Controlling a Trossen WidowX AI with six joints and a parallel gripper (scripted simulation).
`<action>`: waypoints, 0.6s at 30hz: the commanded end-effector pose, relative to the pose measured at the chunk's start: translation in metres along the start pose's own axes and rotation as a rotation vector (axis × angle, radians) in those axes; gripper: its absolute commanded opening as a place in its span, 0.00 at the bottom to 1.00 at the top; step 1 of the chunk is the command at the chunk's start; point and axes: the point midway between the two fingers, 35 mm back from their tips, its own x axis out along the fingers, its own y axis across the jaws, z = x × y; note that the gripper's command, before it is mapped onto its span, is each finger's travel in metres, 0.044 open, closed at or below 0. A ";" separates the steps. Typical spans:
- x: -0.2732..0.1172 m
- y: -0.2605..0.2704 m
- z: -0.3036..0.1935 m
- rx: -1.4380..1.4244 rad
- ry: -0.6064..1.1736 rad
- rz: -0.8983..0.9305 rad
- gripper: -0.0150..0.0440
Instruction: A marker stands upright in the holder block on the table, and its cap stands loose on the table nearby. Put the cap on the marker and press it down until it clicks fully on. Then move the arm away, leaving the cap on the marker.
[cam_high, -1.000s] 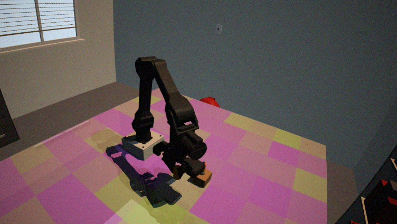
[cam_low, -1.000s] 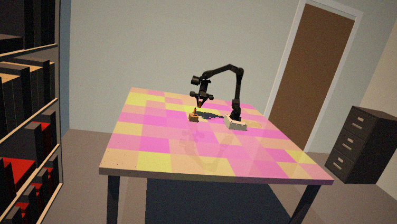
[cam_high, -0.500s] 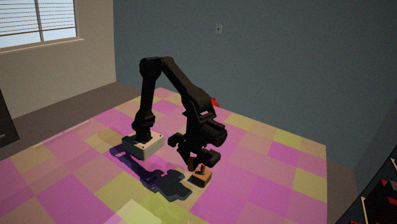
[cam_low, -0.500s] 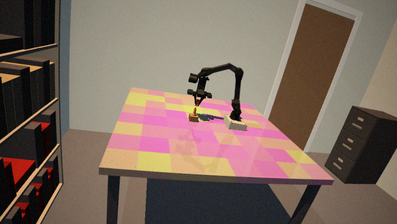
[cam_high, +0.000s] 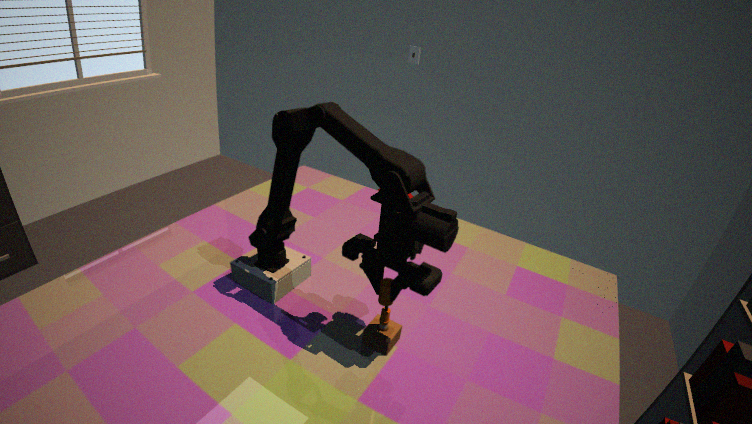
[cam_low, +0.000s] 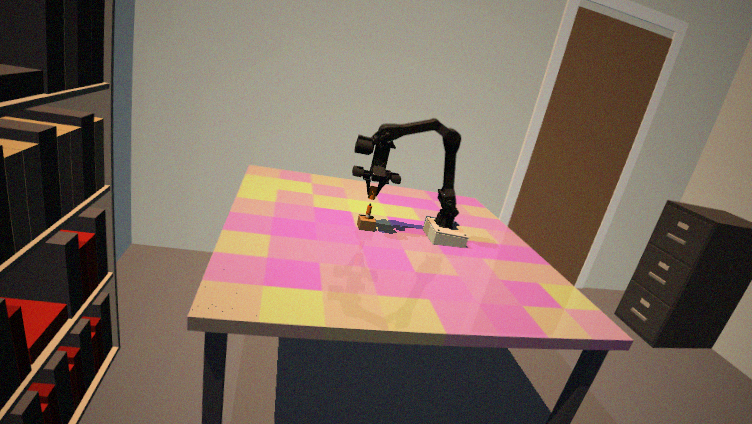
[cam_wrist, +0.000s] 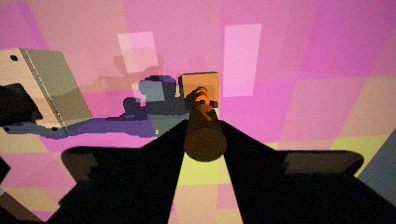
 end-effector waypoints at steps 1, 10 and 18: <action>0.000 -0.001 0.007 0.008 -0.003 0.010 0.25; 0.007 -0.001 0.007 0.008 -0.004 0.010 0.25; 0.019 -0.002 0.007 0.008 -0.004 0.010 0.25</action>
